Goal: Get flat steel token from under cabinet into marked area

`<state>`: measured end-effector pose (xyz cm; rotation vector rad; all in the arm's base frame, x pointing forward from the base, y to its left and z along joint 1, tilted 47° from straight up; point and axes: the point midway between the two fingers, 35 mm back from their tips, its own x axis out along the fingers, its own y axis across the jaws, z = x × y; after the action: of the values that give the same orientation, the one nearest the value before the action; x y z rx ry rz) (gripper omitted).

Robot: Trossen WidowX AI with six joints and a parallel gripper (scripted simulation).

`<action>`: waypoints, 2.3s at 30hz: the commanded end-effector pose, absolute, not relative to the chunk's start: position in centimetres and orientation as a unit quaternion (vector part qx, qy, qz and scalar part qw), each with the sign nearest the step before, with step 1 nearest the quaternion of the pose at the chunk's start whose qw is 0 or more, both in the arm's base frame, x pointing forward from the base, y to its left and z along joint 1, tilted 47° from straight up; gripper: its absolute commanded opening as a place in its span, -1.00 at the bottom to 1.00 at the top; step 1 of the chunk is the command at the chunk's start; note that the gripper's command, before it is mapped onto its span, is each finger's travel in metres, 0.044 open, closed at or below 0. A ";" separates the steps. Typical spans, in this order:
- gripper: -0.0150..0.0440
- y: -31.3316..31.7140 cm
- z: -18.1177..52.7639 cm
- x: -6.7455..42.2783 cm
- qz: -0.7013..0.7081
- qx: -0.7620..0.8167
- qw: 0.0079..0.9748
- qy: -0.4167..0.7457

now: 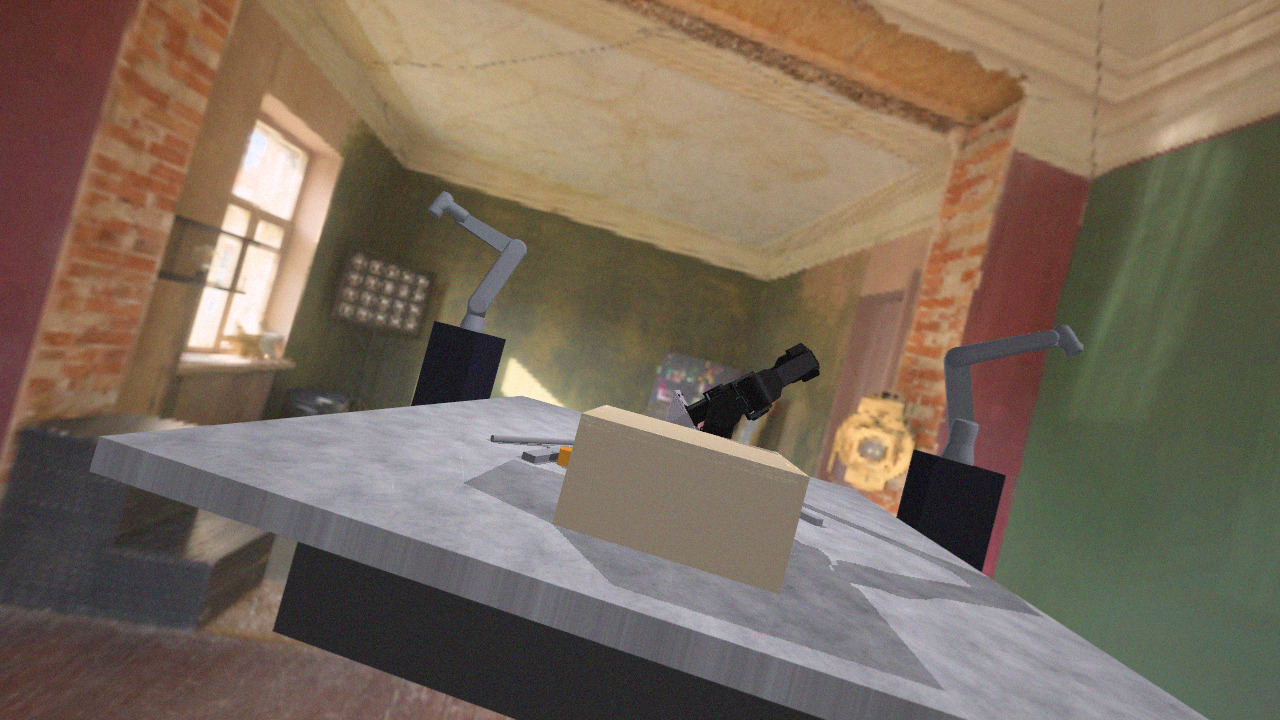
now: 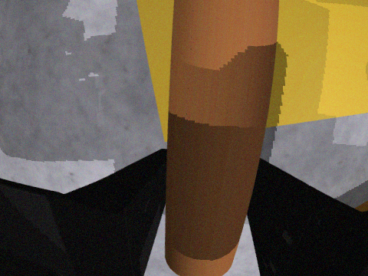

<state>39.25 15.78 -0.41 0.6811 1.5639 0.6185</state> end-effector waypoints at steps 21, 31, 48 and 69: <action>-0.49 15.7 -0.4 37.1 0.265 0.295 0.615 0.681; -0.49 15.8 -0.3 36.2 0.265 0.295 0.615 0.682; -0.49 15.8 -0.1 34.6 0.265 0.296 0.614 0.682; -0.49 15.9 0.1 32.5 0.265 0.296 0.614 0.682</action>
<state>33.19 15.79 0.11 0.6795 1.5648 0.6141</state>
